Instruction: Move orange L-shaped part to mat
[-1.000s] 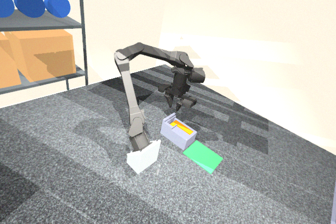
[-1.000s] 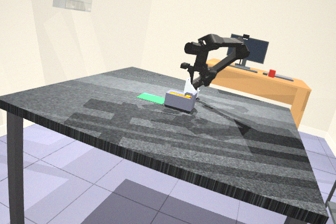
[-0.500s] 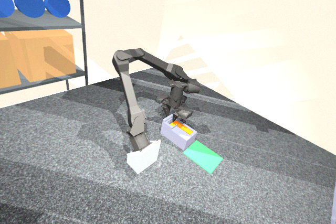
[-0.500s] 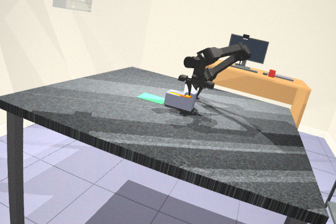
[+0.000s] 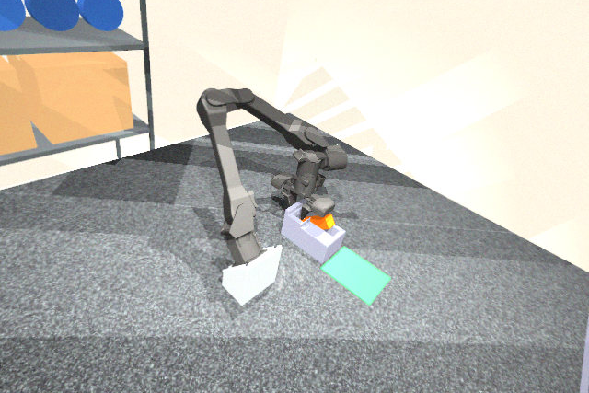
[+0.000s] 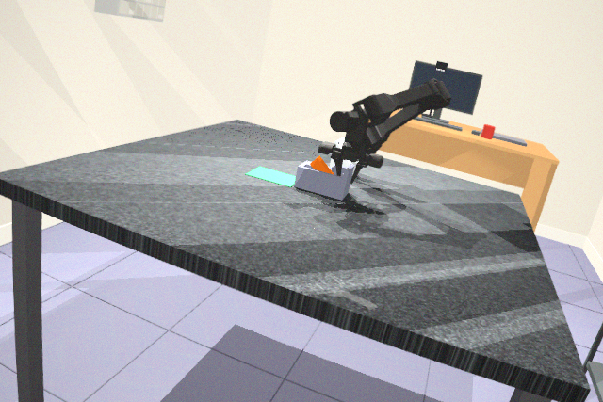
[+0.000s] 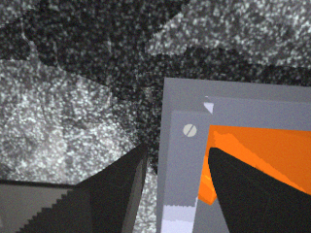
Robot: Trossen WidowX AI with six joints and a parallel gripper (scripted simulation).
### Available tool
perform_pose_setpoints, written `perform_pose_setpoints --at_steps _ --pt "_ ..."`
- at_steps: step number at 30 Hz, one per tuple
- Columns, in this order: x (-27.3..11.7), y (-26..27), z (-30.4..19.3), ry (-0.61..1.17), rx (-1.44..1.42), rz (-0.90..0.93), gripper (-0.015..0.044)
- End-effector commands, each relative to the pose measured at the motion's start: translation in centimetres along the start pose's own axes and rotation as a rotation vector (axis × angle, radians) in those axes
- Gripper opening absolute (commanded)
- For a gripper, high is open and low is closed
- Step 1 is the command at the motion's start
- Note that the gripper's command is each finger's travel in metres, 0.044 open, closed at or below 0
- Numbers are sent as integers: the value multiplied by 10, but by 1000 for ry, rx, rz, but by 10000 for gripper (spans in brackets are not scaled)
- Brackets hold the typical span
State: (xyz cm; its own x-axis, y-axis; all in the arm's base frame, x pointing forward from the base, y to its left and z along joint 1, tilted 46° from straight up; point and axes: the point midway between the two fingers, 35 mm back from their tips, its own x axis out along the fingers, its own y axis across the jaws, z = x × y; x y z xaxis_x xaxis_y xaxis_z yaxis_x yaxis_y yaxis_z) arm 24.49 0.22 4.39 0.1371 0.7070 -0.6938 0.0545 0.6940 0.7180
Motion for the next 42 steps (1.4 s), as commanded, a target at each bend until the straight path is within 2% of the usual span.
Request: perform_pose_setpoints --at_steps 1,16,26,29,36,42 --pt "7 0 -2 4 7 2 180" --pt "8 0 -1 3 0 -3 180" --pt "-6 12 -2 4 7 1 180" --pt "-24 8 1 3 8 -5 180" --pt "-99 -1 -1 6 8 -2 180" --pt "-97 -2 0 -10 15 -4 180"
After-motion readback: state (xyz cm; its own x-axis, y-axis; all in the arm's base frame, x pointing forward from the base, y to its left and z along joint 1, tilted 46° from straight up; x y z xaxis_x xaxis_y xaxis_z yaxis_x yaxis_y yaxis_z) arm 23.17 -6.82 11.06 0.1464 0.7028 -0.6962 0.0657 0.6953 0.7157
